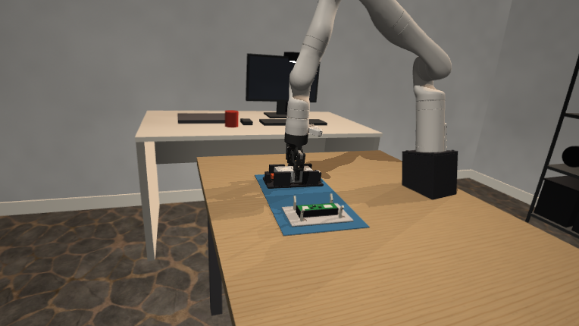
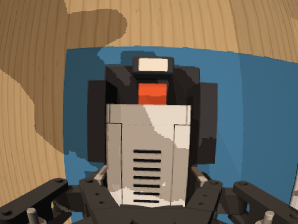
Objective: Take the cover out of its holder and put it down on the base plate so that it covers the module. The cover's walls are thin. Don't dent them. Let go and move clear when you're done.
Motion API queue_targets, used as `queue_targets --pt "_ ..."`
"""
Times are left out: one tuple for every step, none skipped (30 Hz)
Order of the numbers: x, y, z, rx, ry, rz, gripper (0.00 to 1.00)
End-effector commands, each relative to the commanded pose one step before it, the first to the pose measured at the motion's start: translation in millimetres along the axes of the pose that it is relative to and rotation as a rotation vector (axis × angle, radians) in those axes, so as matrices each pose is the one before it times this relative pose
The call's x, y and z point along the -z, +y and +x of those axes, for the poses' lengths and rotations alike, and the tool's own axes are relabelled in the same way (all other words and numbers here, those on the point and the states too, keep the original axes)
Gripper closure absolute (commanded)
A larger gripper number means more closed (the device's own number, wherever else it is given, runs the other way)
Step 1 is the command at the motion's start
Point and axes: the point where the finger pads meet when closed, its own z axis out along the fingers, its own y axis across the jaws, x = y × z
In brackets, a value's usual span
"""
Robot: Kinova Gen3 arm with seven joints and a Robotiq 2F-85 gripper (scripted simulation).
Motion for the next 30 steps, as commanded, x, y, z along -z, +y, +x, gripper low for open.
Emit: queue_targets --pt "0.71 0.02 -0.7 -0.00003 -0.00176 -0.0001 0.3" --pt "0.0 0.0 0.0 0.0 0.0 0.0 0.3" --pt "0.0 0.0 0.0 0.0 0.0 0.0 0.3" --pt "0.0 0.0 0.0 0.0 0.0 0.0 0.3" --pt "0.0 0.0 0.0 0.0 0.0 0.0 0.3" --pt "0.0 0.0 0.0 0.0 0.0 0.0 0.3" --pt "0.0 0.0 0.0 0.0 -0.00001 0.0 1.0" --pt "0.0 0.0 0.0 0.0 0.0 0.0 1.0" --pt "0.0 0.0 0.0 0.0 0.0 0.0 1.0" --pt "0.0 0.0 0.0 0.0 0.0 0.0 1.0" --pt "0.0 0.0 0.0 0.0 0.0 0.0 1.0" --pt "0.0 0.0 0.0 0.0 0.0 0.0 1.0" --pt "0.0 0.0 0.0 0.0 0.0 0.0 1.0" --pt "0.0 0.0 0.0 0.0 0.0 0.0 1.0" --pt "0.0 0.0 0.0 0.0 0.0 0.0 1.0" --pt "0.0 0.0 0.0 0.0 0.0 0.0 1.0" --pt "0.0 0.0 0.0 0.0 0.0 0.0 1.0" --pt "0.0 0.0 0.0 0.0 0.0 0.0 1.0" --pt "0.0 0.0 0.0 0.0 0.0 0.0 1.0" --pt "0.0 0.0 0.0 0.0 0.0 0.0 1.0" --pt "0.0 0.0 0.0 0.0 0.0 0.0 1.0" --pt "0.0 0.0 0.0 0.0 0.0 0.0 1.0" --pt "0.0 0.0 0.0 0.0 0.0 0.0 1.0" --pt "0.82 -1.7 -0.24 -0.00175 -0.00094 0.00154 1.0" --pt "0.0 0.0 0.0 0.0 0.0 0.0 1.0" --pt "0.0 0.0 0.0 0.0 0.0 0.0 1.0" --pt "0.0 0.0 0.0 0.0 0.0 0.0 1.0" --pt "0.0 0.0 0.0 0.0 0.0 0.0 1.0" --pt "0.0 0.0 0.0 0.0 0.0 0.0 1.0" --pt "0.0 0.0 0.0 0.0 0.0 0.0 1.0"
